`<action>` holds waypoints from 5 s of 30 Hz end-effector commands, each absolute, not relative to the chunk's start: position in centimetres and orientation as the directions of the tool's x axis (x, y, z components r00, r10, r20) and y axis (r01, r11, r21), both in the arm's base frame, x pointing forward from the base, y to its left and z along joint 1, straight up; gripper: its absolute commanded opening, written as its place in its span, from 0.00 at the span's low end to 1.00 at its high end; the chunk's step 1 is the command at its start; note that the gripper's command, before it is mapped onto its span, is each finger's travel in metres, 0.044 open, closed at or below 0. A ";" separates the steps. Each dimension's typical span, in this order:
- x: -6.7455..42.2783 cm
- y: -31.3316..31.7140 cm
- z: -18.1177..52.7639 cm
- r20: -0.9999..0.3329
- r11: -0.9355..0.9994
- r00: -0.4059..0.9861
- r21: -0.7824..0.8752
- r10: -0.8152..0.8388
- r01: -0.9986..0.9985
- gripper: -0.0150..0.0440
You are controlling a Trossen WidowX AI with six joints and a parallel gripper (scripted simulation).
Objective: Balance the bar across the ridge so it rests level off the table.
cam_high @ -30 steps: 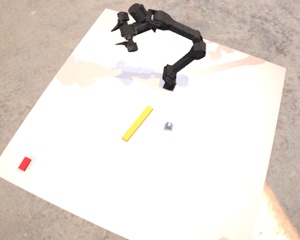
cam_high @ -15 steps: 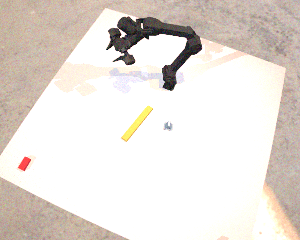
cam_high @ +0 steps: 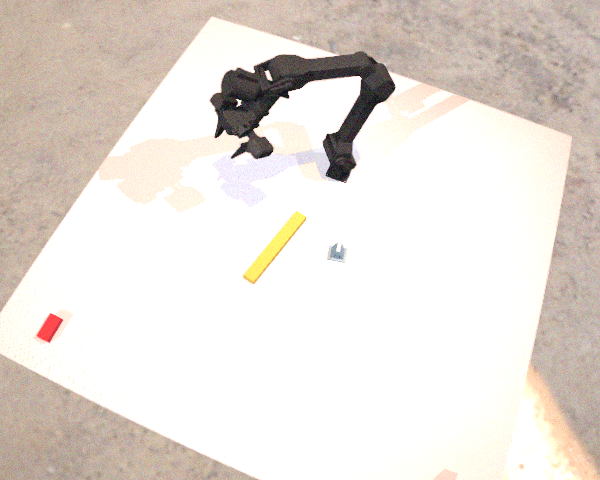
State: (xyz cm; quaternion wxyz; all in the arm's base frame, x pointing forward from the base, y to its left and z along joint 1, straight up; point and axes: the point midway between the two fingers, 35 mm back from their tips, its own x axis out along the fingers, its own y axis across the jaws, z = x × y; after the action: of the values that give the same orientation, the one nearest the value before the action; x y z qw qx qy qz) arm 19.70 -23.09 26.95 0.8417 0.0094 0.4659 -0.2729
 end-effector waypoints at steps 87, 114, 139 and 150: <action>27.7 -6.4 4.8 -1.000 0.976 0.027 0.000 -0.006 0.217 0.79; 28.0 -6.4 6.9 -1.000 0.977 0.028 0.003 -0.003 0.214 0.25; 27.7 -6.4 13.4 -1.000 0.976 0.028 0.000 -0.006 0.216 0.25; 27.5 -5.0 14.6 -1.000 0.953 0.028 0.004 -0.005 0.303 0.25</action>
State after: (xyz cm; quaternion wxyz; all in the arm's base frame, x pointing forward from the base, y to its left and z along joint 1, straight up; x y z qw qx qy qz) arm 27.42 -5.75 14.10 0.7065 0.0943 0.6952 -0.0930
